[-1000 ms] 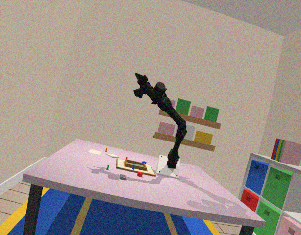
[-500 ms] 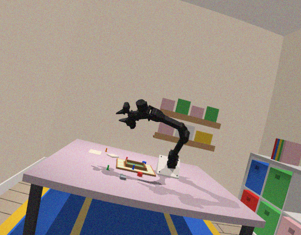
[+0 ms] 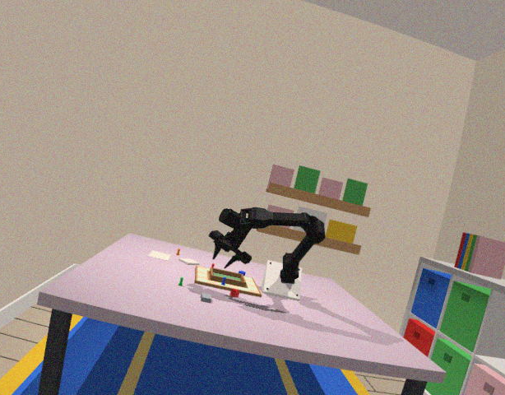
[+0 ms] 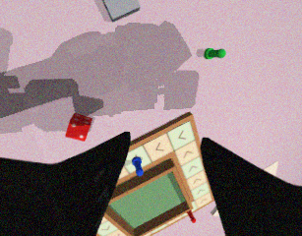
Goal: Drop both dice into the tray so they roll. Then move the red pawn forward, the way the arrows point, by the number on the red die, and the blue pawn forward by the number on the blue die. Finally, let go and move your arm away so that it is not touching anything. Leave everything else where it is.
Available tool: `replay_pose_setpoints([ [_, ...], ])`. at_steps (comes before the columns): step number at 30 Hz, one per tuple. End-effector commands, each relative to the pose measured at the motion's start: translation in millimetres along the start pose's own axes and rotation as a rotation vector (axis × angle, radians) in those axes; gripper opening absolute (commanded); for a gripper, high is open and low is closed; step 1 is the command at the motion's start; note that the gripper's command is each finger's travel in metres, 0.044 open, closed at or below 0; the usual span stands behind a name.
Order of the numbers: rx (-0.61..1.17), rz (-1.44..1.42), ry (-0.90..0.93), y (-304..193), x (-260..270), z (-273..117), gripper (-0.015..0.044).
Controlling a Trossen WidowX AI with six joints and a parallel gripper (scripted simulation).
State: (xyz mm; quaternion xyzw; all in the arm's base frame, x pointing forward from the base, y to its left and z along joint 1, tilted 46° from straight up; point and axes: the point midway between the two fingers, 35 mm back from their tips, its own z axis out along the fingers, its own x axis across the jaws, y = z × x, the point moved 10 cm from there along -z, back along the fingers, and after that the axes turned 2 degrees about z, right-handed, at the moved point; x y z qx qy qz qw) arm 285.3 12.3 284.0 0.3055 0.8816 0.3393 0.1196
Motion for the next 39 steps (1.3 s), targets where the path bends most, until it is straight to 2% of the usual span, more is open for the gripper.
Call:
replay_pose_setpoints([
  [1,0.023,0.198,0.181,-16.4,28.3,17.3,0.0275],
  [4,0.066,0.378,0.329,-28.8,45.5,31.8,0.0275],
  [6,0.078,0.418,0.359,-31.4,49.2,34.5,0.0275],
  [14,0.078,0.418,0.359,-33.3,50.8,35.2,0.0275],
  [39,0.076,0.418,0.36,-34.0,66.5,75.5,0.0275],
])
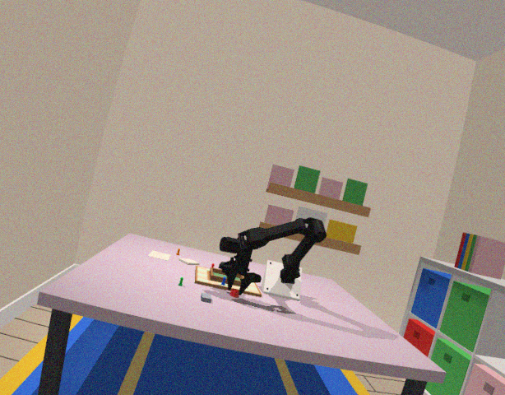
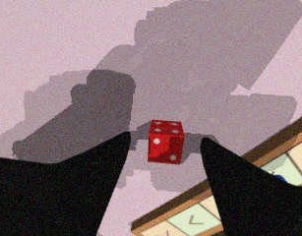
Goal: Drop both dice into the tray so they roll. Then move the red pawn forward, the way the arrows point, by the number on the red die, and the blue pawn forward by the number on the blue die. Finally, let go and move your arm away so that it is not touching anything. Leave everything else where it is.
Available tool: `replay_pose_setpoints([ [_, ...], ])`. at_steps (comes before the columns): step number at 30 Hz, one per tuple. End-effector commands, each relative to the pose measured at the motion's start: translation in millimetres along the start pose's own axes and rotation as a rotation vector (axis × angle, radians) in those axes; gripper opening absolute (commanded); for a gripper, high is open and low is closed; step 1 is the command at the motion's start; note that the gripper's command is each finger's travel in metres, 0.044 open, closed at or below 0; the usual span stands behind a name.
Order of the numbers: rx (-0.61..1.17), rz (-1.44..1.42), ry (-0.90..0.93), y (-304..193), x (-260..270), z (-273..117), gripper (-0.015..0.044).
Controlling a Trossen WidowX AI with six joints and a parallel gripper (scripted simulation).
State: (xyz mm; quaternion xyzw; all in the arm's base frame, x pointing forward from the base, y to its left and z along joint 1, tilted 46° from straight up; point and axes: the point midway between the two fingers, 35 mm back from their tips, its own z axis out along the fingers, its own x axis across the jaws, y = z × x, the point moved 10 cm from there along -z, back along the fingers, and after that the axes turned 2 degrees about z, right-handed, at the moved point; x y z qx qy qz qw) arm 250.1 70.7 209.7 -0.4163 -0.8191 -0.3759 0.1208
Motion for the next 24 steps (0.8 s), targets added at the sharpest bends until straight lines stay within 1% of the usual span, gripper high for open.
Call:
replay_pose_setpoints([
  [1,0.007,0.009,-0.001,-2.2,-0.3,6.4,0.0275],
  [3,0.007,0.009,-0.001,-2.2,-0.2,7.4,0.0275],
  [9,0.007,0.009,-0.001,-2.2,-0.2,7.4,0.0118],
  [15,0.007,0.009,-0.001,-2.2,-0.2,7.4,0.0078],
  [18,0.008,0.009,-0.003,-1.7,-0.8,3.7,0.0],
  [24,0.018,0.007,-0.012,0.9,-4.0,-29.6,0.0],
])
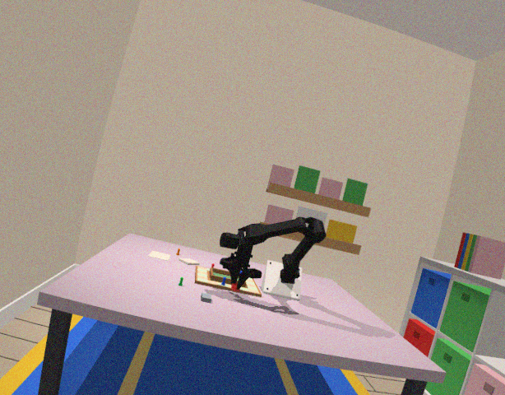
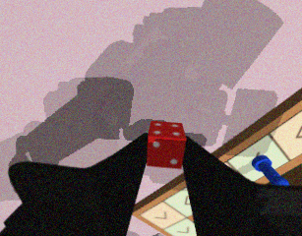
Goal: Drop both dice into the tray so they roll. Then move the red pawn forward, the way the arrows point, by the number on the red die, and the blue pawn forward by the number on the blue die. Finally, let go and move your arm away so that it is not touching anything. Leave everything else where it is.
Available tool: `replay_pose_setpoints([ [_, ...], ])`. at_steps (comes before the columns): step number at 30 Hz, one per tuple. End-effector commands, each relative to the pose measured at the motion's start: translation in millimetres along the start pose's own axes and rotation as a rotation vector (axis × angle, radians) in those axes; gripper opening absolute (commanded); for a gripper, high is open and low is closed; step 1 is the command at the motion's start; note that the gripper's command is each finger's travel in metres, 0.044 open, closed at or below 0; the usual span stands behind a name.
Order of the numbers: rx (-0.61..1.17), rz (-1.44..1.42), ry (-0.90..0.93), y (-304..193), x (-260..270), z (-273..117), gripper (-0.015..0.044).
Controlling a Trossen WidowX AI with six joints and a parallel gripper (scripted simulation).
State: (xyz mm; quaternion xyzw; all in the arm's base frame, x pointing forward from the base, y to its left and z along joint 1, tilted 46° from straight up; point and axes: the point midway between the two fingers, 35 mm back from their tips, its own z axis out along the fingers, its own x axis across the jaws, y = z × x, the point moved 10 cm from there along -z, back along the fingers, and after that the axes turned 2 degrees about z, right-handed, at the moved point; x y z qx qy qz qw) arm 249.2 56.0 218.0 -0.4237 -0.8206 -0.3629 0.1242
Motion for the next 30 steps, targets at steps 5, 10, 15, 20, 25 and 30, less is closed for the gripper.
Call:
replay_pose_setpoints([
  [5,-0.003,-0.009,-0.003,1.7,0.2,-42.7,0.0],
  [10,-0.006,-0.008,0.0,-1.0,3.8,-72.3,0.0],
  [15,-0.011,-0.006,0.007,-4.6,9.5,-97.0,0.0],
  [20,-0.011,0.045,0.006,-5.6,4.9,-97.2,0.0],
  [25,-0.009,0.217,0.004,-9.3,-11.2,-94.7,0.0],
  [30,-0.008,0.389,0.001,-13.7,-27.2,-91.9,0.0],
])
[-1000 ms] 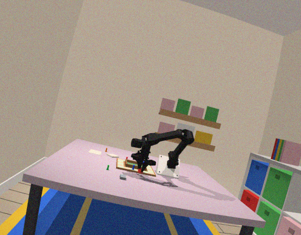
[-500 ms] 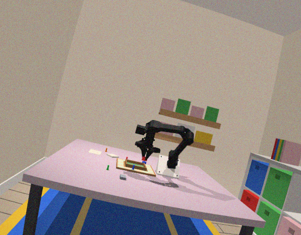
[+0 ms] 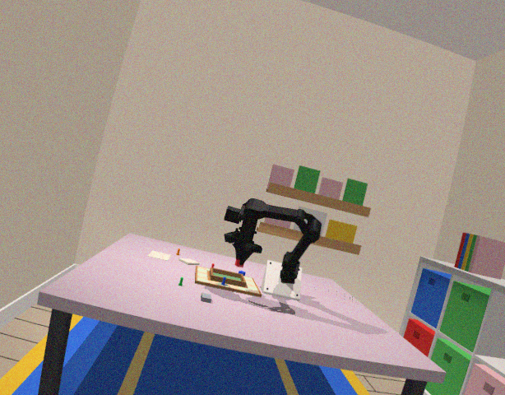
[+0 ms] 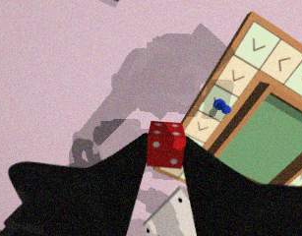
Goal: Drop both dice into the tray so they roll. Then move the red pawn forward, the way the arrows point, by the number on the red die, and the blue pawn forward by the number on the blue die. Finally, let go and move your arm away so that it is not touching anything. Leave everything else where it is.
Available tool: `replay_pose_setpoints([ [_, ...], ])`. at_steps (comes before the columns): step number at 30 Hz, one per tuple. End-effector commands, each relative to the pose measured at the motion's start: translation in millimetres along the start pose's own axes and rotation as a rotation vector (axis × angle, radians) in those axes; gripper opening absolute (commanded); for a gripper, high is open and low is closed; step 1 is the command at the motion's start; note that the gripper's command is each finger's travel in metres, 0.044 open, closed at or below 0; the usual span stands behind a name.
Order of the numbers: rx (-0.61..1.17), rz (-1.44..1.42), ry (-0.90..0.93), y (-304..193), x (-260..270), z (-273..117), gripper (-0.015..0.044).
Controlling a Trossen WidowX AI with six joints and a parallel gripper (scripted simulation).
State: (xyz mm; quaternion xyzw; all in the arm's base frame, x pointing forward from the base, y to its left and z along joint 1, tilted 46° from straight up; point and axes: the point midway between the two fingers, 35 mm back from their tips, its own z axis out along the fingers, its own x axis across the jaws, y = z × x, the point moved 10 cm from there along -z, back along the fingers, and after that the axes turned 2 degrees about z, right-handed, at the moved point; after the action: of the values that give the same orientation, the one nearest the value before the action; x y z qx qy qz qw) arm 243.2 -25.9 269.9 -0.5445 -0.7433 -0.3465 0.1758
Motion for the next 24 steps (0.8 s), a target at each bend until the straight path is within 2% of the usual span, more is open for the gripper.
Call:
replay_pose_setpoints([
  [1,0.007,0.118,-0.004,-0.9,-11.9,3.3,0.0],
  [24,0.004,0.917,-0.018,-11.5,-87.8,16.8,0.0],
])
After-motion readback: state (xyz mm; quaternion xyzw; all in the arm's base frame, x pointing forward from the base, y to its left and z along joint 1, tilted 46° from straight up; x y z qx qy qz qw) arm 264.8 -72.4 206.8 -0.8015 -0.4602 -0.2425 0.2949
